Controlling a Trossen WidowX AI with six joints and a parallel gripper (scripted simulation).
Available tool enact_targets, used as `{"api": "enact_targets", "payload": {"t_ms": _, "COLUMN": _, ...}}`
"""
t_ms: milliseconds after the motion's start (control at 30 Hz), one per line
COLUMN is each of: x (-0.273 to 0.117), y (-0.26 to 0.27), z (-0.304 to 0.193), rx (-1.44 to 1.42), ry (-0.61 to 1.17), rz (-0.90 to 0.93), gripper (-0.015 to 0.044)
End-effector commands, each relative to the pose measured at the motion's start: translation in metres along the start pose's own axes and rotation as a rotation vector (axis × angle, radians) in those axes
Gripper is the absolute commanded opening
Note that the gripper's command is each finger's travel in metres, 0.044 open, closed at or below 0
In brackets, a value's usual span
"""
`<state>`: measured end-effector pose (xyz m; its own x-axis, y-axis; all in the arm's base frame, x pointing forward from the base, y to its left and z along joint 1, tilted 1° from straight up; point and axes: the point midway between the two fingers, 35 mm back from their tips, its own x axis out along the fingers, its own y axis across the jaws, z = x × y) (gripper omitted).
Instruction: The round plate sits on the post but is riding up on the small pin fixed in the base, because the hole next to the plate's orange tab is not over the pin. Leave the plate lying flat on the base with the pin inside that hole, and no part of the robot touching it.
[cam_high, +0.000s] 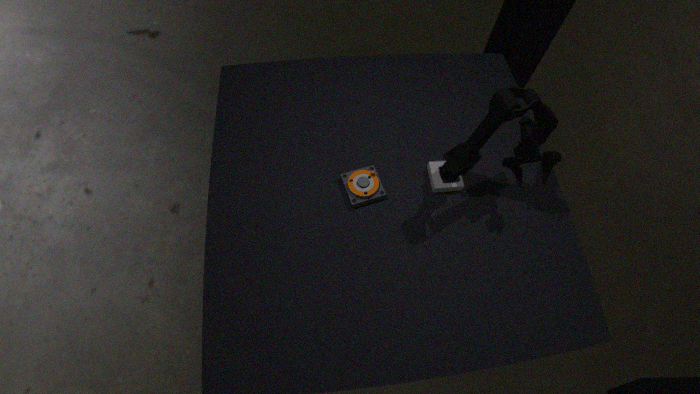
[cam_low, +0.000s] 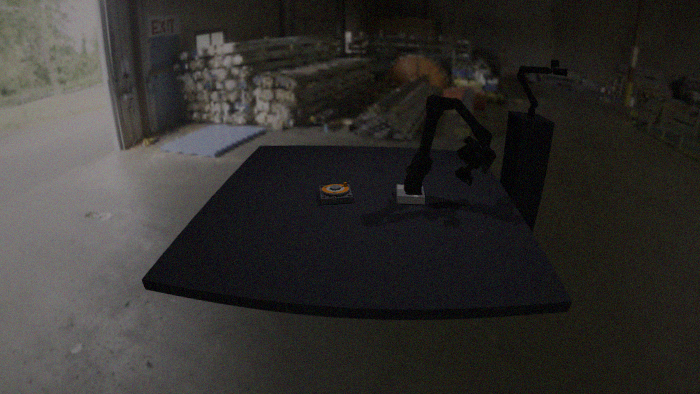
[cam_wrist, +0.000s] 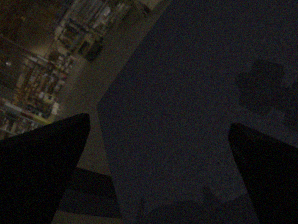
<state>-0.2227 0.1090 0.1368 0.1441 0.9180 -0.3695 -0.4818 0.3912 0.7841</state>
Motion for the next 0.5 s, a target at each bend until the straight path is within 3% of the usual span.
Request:
{"api": "enact_targets", "payload": {"t_ms": 0, "x": -0.002, "y": -0.001, "z": -0.001, "rx": 0.007, "ry": 0.009, "rz": 0.0, "gripper": 0.0374}}
{"api": "enact_targets", "payload": {"t_ms": 467, "x": -0.131, "y": -0.063, "z": -0.033, "rx": 0.328, "ry": 0.473, "rz": -0.11, "gripper": 0.0006}}
